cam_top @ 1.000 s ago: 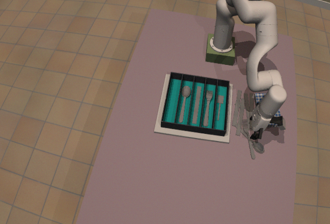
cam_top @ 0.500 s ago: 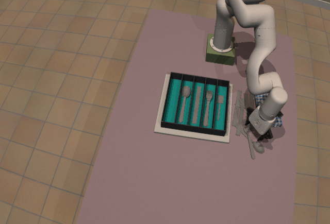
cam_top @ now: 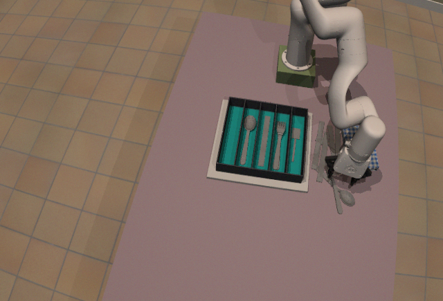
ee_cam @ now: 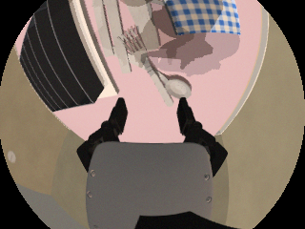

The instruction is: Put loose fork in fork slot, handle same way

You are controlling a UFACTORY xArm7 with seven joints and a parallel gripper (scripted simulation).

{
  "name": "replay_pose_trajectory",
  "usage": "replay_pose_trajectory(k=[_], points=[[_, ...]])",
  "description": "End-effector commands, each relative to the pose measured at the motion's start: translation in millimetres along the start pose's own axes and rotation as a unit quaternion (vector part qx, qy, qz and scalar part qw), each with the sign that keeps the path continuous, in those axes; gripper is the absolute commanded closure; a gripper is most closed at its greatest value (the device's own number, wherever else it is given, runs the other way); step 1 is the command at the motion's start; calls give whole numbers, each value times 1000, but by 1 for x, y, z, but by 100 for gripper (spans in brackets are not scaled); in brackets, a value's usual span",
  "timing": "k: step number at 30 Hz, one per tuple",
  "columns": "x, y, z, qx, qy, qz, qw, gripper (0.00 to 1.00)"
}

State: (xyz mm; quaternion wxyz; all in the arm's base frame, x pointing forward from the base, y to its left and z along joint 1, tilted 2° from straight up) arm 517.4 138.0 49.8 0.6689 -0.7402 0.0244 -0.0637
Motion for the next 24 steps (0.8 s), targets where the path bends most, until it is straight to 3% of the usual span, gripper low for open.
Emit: replay_pose_trajectory(k=[1,5,24], points=[[3,-2,-1,25,-136,12,990,70],[3,-1,-2,40,-223,21,974,70],[3,-1,-2,41,-226,21,973,70]])
Point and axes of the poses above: the point where the finger pads meet when closed, its own y axis out along the fingers, its own z axis across the jaws, x = y × z, the point moved 3 cm from there along -y, back along the fingers, and after that the axes turned 7 degrees about -y, right-handed, at the moved point
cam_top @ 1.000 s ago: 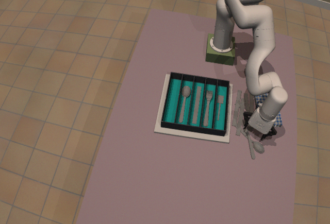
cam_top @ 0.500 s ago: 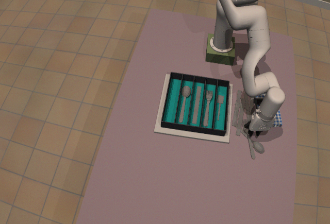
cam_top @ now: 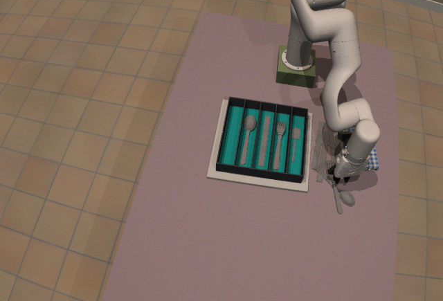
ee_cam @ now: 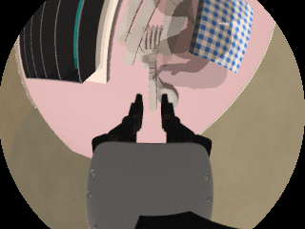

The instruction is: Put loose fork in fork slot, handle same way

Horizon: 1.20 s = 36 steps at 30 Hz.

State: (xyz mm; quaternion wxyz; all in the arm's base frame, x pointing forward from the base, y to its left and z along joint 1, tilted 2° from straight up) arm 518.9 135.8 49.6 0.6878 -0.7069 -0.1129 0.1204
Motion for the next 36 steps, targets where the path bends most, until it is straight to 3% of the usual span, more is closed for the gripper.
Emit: replay_pose_trajectory(k=[1,20,36], points=[[2,-2,0,0,0,-2,1000,70],[2,0,0,0,0,-2,1000,70],[2,13,0,0,0,-2,1000,70]])
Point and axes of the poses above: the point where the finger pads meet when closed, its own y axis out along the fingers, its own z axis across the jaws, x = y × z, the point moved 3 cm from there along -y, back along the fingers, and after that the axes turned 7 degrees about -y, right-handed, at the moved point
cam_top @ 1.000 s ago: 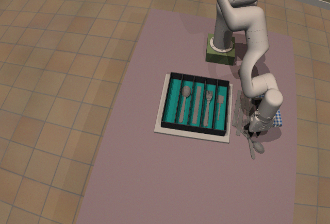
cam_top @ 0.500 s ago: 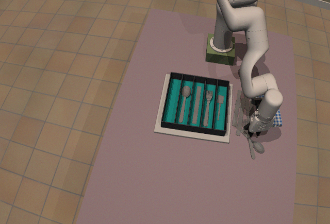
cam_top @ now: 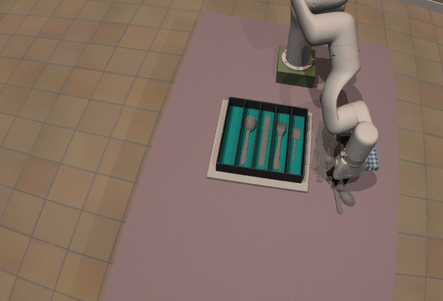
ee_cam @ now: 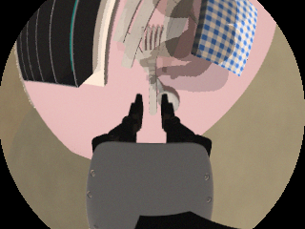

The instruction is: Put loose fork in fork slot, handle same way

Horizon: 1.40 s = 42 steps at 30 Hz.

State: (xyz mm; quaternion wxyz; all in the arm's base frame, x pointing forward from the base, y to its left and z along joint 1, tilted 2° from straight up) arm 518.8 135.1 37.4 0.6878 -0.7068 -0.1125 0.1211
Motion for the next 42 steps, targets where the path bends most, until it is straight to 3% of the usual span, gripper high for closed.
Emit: replay_pose_trajectory(k=[1,24,42], points=[[2,2,0,0,0,-3,1000,70],[2,29,-1,0,0,-3,1000,70],[2,33,-1,0,0,-3,1000,70]])
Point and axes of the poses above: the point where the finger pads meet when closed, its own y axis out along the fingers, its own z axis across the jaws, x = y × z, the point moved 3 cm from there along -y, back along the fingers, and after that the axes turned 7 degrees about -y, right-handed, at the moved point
